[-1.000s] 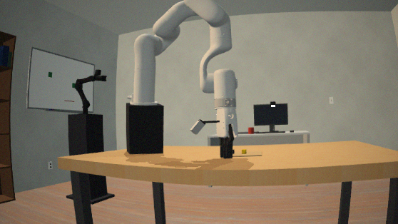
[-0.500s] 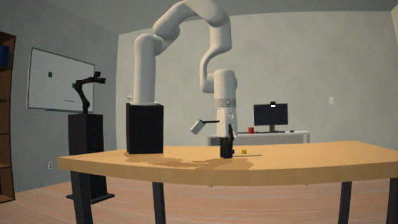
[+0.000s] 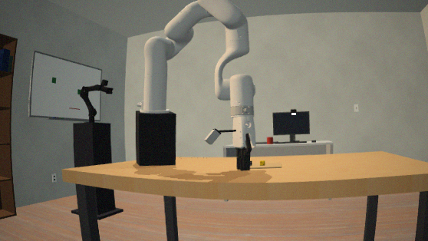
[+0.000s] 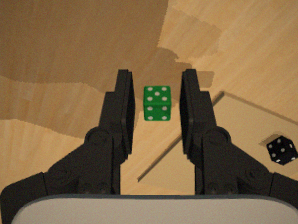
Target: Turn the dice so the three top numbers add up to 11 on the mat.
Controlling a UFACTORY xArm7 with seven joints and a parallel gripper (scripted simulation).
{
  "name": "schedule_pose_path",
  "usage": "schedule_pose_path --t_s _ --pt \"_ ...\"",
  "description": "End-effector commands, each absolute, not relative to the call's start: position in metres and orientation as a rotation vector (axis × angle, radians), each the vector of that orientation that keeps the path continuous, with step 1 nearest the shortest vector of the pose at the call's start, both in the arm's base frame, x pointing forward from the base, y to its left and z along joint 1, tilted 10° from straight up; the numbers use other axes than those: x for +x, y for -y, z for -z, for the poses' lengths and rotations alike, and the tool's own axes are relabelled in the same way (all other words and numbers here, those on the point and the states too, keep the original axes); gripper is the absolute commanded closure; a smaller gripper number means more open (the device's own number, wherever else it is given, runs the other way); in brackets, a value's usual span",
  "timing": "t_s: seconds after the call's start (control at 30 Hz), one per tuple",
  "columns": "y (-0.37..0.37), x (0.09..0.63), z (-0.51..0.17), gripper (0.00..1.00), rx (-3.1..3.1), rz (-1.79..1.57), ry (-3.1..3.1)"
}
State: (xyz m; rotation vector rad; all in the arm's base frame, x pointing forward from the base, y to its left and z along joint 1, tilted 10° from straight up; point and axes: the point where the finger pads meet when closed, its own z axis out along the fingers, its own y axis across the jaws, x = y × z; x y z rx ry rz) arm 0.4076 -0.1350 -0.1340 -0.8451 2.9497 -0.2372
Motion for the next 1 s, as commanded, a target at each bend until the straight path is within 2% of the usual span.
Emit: schedule_pose_path --t_s 0.0,0.03,0.07,0.97 --pt "0.1351 0.4089 0.1331 0.69 -0.844 0.239 -2.947" --pt "0.1351 0.4089 0.1331 0.69 -0.844 0.239 -2.947" --pt "0.1351 0.4089 0.1331 0.89 -0.844 0.239 -2.947" --pt "0.1351 0.4089 0.1331 0.89 -0.844 0.239 -2.947"
